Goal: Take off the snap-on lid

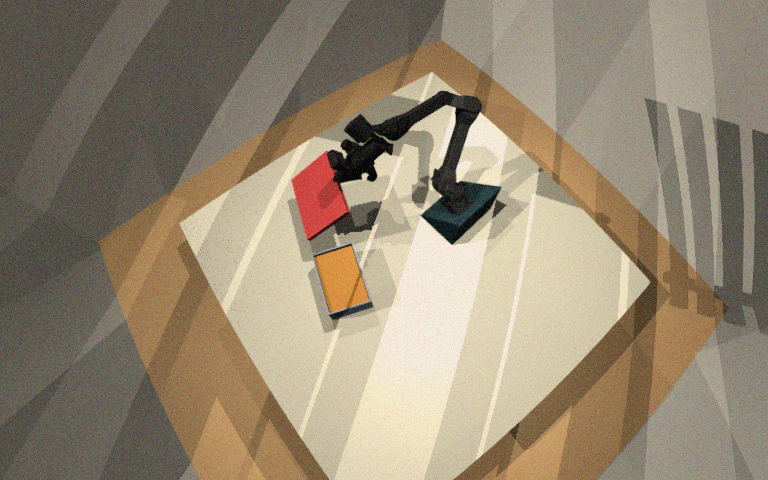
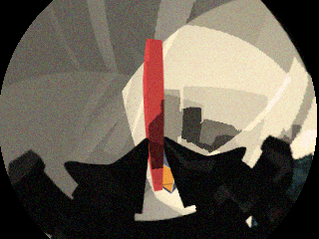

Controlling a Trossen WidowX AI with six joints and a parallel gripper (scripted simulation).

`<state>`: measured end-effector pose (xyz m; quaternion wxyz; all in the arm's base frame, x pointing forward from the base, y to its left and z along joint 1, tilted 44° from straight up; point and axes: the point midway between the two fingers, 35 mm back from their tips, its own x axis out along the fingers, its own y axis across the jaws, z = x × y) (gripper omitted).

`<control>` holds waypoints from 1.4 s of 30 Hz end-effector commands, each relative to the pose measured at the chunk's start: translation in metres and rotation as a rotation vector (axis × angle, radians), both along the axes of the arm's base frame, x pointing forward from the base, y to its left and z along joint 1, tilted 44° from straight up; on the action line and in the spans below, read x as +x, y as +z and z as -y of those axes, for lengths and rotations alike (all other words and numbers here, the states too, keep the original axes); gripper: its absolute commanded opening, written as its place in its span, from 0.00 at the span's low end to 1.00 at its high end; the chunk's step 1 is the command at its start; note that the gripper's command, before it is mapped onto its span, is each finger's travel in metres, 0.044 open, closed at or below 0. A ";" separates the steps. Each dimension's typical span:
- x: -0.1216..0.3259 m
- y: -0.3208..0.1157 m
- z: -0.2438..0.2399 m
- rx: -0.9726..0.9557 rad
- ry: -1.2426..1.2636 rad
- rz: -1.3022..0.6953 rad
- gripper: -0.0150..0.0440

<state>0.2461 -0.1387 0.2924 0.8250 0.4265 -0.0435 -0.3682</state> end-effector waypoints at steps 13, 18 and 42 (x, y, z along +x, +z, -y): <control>0.002 -0.006 0.007 -0.004 0.013 0.010 0.25; 0.002 -0.009 0.010 -0.004 0.013 0.010 0.25; 0.003 -0.023 0.023 -0.006 0.013 0.010 0.25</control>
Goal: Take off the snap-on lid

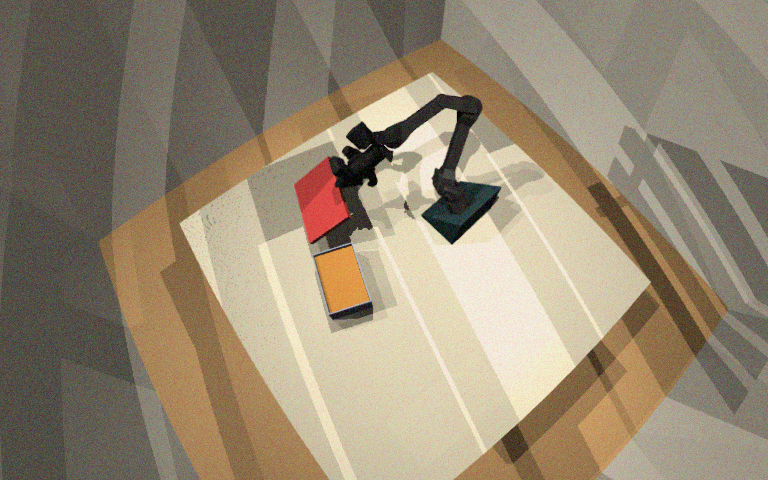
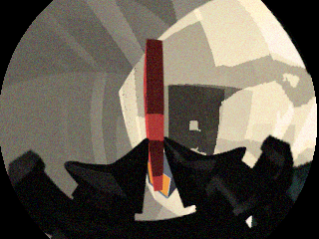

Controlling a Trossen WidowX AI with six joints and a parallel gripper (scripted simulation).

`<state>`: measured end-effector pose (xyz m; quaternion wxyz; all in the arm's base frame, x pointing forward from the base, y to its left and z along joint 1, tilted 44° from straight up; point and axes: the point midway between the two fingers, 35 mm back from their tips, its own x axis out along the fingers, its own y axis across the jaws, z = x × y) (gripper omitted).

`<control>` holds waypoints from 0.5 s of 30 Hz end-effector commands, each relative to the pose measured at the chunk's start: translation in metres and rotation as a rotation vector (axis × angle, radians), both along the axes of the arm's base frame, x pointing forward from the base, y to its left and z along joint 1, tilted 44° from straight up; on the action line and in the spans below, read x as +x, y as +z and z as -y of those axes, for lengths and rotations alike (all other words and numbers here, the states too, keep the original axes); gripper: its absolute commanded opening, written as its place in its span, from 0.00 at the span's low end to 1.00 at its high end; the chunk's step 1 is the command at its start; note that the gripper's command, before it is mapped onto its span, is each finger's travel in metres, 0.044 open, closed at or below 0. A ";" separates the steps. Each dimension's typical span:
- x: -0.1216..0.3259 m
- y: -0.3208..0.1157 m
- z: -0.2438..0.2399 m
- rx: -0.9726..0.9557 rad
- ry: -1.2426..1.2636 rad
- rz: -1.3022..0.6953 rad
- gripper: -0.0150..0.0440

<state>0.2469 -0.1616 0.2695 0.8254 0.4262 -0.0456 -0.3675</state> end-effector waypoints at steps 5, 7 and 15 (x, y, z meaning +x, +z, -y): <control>0.002 -0.002 0.003 -0.004 0.013 0.006 0.25; 0.002 -0.004 0.004 -0.004 0.013 0.006 0.25; 0.002 -0.008 0.008 -0.005 0.013 0.006 0.25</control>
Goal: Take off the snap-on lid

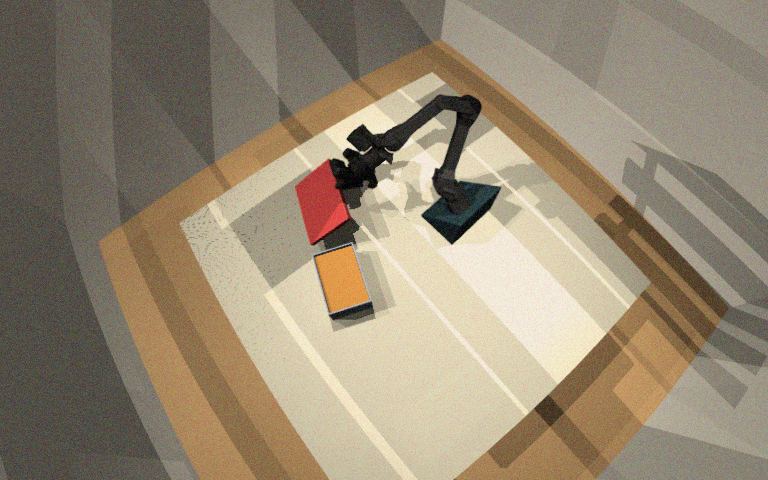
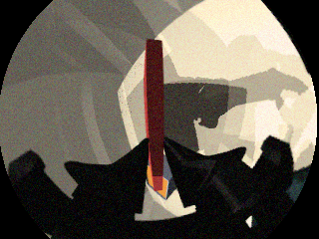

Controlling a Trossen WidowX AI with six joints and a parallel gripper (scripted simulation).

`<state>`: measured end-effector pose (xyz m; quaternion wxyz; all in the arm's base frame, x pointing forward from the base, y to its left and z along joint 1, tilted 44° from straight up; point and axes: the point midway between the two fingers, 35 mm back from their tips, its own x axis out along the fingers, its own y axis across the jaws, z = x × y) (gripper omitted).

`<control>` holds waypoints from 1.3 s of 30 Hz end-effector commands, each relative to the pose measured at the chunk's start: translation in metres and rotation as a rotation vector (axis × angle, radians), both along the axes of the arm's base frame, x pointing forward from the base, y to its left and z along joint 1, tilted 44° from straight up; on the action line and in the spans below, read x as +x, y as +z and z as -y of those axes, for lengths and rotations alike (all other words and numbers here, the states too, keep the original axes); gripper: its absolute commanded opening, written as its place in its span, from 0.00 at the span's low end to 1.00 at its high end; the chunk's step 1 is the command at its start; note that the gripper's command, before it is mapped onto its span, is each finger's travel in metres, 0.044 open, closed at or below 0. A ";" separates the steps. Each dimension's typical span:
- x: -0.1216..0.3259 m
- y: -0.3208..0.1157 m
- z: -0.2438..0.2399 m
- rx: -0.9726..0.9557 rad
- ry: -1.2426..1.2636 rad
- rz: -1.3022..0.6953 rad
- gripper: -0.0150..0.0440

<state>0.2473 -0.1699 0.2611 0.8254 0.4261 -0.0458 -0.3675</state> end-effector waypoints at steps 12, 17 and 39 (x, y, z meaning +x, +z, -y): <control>0.002 -0.006 0.007 -0.005 0.013 0.006 0.25; 0.002 -0.009 0.009 -0.005 0.013 0.006 0.25; 0.003 -0.022 0.022 -0.006 0.013 0.006 0.25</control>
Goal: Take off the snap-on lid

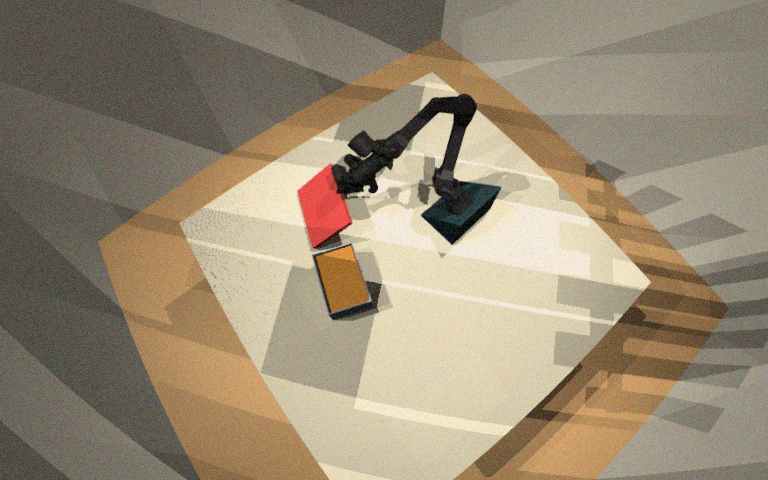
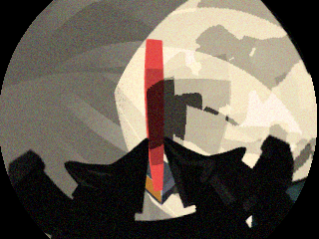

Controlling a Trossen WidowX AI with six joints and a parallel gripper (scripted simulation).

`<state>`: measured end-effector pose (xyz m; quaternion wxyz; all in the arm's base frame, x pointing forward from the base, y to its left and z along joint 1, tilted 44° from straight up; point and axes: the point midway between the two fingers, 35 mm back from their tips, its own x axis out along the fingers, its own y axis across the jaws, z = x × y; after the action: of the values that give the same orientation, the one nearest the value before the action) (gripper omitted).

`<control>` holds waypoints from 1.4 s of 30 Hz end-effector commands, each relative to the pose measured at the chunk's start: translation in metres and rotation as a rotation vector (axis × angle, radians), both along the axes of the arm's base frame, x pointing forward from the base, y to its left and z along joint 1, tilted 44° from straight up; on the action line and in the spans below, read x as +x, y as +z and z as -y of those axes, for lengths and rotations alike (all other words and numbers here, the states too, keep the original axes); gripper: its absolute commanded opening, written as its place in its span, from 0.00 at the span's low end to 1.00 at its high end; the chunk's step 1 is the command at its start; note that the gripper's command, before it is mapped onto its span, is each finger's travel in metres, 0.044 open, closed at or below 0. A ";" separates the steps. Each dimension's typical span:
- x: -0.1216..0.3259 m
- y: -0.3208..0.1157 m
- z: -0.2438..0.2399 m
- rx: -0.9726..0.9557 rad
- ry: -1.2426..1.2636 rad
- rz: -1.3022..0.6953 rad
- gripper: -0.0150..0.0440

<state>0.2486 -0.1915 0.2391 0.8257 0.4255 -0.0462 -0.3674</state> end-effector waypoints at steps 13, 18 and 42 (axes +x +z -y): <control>0.002 -0.007 0.007 -0.005 0.014 0.005 0.25; 0.003 -0.010 0.010 -0.005 0.014 0.005 0.25; 0.003 -0.024 0.024 -0.006 0.014 0.005 0.25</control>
<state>0.2545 -0.2083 0.2281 0.8366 0.4221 -0.0571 -0.3444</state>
